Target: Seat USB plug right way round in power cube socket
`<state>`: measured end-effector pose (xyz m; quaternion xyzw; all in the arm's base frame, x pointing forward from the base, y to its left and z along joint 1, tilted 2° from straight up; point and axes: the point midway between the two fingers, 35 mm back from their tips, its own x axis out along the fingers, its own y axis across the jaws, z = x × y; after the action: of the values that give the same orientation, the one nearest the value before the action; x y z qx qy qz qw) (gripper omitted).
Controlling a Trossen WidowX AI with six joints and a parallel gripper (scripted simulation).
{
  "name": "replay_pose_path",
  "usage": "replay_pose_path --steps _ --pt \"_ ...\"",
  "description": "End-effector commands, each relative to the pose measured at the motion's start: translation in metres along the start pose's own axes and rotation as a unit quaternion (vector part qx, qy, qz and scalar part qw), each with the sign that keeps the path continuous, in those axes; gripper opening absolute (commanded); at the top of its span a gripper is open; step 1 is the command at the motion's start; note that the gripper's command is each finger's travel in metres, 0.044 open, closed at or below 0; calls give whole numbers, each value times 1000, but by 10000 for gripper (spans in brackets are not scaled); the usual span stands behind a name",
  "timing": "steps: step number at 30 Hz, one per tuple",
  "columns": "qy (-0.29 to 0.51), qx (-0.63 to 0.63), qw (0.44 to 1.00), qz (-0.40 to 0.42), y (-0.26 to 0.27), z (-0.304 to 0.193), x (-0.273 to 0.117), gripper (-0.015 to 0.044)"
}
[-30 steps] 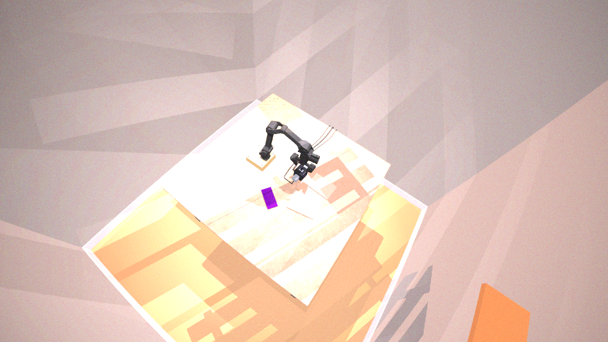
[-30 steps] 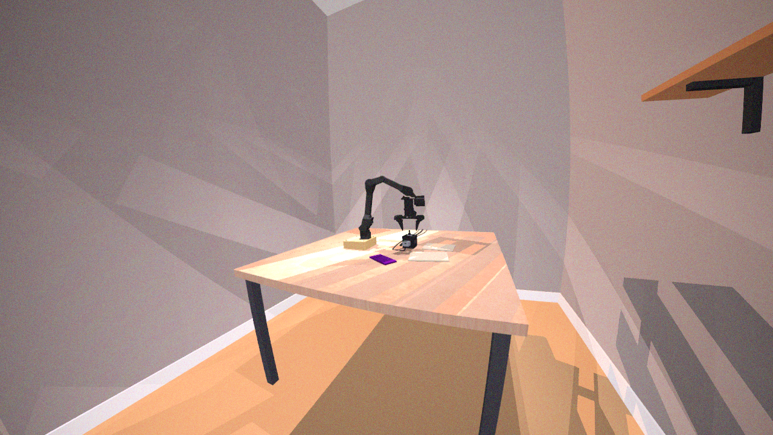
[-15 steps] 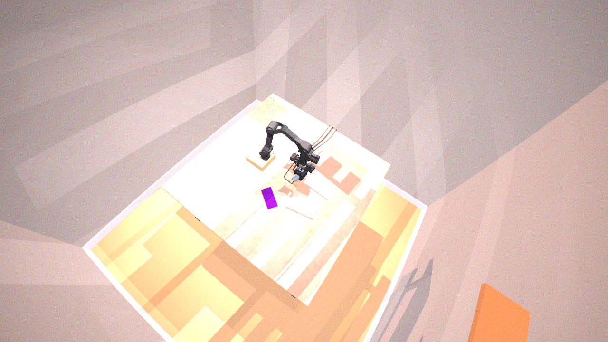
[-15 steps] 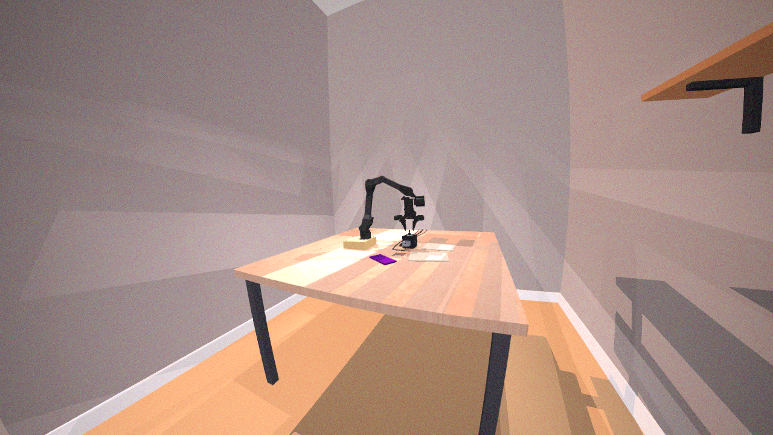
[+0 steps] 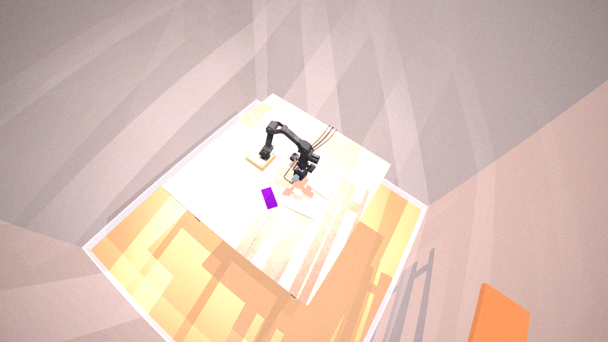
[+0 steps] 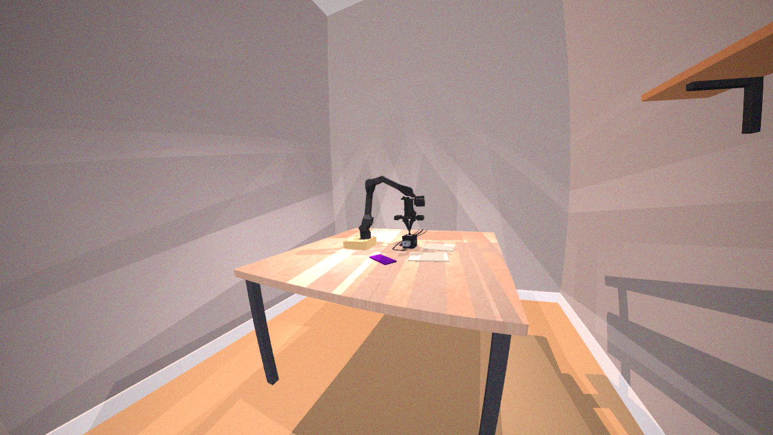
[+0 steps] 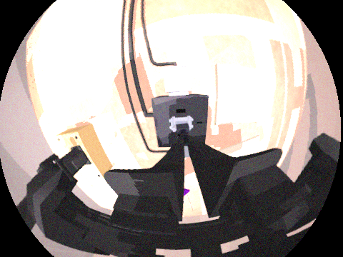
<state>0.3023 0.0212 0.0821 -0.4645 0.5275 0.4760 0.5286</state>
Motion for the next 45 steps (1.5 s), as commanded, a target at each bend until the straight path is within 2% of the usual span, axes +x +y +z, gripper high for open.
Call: replay_pose_path --steps 1,45 --pt "0 0 1000 0 0 0 0 0" --pt "0 0 1000 0 0 0 -24 0"
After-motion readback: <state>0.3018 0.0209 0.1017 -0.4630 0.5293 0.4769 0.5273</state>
